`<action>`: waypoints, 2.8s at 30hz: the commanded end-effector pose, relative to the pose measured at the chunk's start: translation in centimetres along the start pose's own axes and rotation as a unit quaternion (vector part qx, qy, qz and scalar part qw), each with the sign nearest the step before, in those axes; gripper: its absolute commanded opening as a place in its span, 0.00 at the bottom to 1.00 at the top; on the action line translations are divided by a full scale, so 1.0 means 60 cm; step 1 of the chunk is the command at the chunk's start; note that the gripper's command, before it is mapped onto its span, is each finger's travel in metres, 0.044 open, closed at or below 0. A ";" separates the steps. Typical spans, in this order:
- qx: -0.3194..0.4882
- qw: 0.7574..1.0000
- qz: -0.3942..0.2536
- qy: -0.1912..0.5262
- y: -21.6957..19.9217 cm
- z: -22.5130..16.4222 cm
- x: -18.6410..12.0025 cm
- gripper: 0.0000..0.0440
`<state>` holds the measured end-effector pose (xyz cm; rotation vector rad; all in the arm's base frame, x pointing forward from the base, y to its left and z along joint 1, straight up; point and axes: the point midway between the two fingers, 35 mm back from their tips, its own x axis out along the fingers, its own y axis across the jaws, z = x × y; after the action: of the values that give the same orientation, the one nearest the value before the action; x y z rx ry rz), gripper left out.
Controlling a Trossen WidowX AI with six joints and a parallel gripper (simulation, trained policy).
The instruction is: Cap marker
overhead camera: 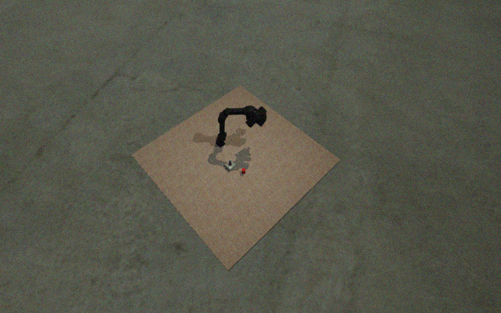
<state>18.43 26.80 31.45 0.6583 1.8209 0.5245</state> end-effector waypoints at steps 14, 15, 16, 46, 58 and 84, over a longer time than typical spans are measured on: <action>0.013 0.998 -0.011 -0.053 -0.045 0.091 -0.034 0.77; 0.014 0.998 -0.012 -0.057 -0.048 0.096 -0.037 0.77; 0.015 0.998 -0.012 -0.060 -0.051 0.101 -0.039 0.77; 0.051 0.987 -0.053 -0.144 -0.165 0.224 -0.119 0.76; 0.070 0.980 -0.079 -0.170 -0.219 0.260 -0.151 0.76; 0.115 0.961 -0.150 -0.202 -0.347 0.313 -0.211 0.75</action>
<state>35.48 4.39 21.54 0.5947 1.5531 -0.0108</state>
